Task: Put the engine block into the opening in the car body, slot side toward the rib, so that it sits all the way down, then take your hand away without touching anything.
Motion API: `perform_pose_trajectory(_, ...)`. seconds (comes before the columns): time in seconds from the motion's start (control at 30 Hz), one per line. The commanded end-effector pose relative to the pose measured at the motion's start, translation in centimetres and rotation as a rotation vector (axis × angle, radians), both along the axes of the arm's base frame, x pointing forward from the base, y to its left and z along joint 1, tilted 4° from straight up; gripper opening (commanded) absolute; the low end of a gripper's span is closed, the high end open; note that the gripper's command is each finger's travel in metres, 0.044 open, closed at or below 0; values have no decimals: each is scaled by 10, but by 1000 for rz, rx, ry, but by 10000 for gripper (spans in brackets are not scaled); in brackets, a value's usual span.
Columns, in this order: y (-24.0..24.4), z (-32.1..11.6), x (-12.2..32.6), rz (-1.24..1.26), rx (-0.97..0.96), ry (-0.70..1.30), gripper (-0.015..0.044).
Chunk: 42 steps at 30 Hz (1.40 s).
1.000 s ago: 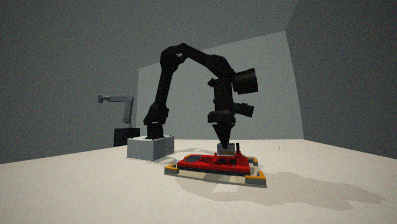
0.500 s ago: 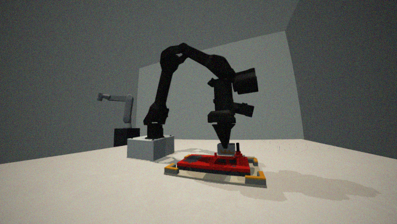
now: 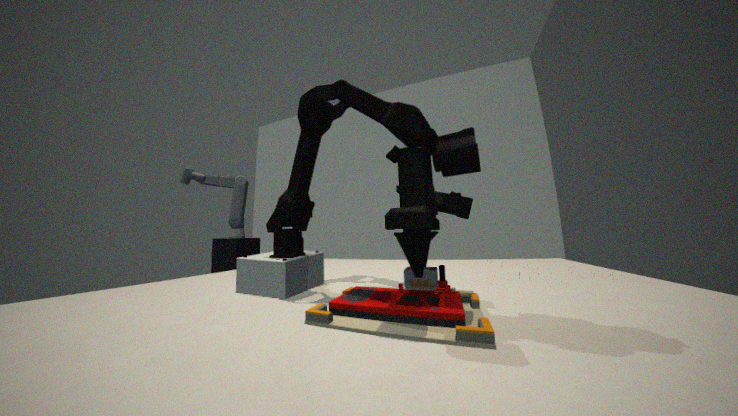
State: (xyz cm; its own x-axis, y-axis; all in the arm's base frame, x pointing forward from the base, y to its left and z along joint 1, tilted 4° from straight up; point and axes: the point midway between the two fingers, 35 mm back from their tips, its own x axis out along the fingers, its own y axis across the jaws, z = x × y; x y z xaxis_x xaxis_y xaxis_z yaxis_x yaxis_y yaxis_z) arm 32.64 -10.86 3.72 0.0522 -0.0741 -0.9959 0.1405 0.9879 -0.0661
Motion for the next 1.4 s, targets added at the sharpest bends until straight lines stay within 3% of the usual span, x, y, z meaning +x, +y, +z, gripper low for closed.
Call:
perform_pose_trajectory(0.0, 0, -1, 1, 22, 1, -1, 159)
perform_pose_trajectory(1.37, 0, -11, 1, 15, 1, -1, 159)
